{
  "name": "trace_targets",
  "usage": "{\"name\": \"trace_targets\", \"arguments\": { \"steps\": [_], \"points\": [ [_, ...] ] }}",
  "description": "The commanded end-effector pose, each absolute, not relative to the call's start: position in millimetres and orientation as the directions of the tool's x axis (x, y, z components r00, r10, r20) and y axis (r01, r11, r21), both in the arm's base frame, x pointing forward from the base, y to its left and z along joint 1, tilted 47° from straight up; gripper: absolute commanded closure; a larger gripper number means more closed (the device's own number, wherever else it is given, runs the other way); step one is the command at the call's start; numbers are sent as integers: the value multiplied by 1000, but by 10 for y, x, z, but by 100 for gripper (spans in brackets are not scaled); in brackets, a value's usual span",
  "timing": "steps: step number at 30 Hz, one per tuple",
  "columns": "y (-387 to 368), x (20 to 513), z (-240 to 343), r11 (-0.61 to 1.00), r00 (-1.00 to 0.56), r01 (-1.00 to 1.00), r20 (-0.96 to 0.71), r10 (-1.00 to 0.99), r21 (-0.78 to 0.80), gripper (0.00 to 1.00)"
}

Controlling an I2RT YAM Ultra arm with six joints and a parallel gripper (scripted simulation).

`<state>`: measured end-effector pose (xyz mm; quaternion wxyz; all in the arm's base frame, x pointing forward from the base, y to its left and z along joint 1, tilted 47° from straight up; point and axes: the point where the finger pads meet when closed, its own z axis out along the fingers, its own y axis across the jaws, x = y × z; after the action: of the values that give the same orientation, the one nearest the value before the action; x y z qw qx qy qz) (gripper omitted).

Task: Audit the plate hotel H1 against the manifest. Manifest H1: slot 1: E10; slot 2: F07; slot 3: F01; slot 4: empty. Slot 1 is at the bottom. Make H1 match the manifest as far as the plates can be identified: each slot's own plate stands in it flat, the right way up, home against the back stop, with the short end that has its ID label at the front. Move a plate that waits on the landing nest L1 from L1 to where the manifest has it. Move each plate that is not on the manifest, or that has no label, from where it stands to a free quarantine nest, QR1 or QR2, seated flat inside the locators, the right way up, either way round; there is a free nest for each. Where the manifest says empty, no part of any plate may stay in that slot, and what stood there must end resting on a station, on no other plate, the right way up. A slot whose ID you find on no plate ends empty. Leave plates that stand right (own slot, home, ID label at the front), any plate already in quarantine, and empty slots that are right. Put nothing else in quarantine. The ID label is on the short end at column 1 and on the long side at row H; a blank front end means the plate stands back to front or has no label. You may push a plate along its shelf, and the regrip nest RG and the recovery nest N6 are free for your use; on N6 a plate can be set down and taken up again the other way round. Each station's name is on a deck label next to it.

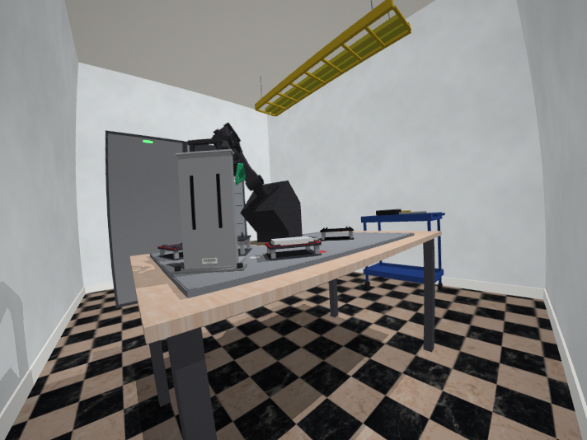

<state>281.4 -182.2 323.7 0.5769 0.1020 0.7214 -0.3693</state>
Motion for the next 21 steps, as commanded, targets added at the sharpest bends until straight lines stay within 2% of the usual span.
{"name": "trace_targets", "arguments": {
  "steps": [1,3,4,19,20,21],
  "points": [
    [-1774,2742,3250,711,-301,569,-909,-287,-413,13],
    [-1753,2734,3375,709,-278,576,-913,-300,-408,13],
    [-1762,2726,3232,712,-301,568,-909,-288,-413,13],
    [-1726,2595,3122,710,-303,569,-909,-288,-415,13],
    [-1700,2585,3286,707,-273,577,-912,-305,-409,13],
    [-1712,2578,3140,710,-297,570,-909,-292,-414,13]
  ]
}}
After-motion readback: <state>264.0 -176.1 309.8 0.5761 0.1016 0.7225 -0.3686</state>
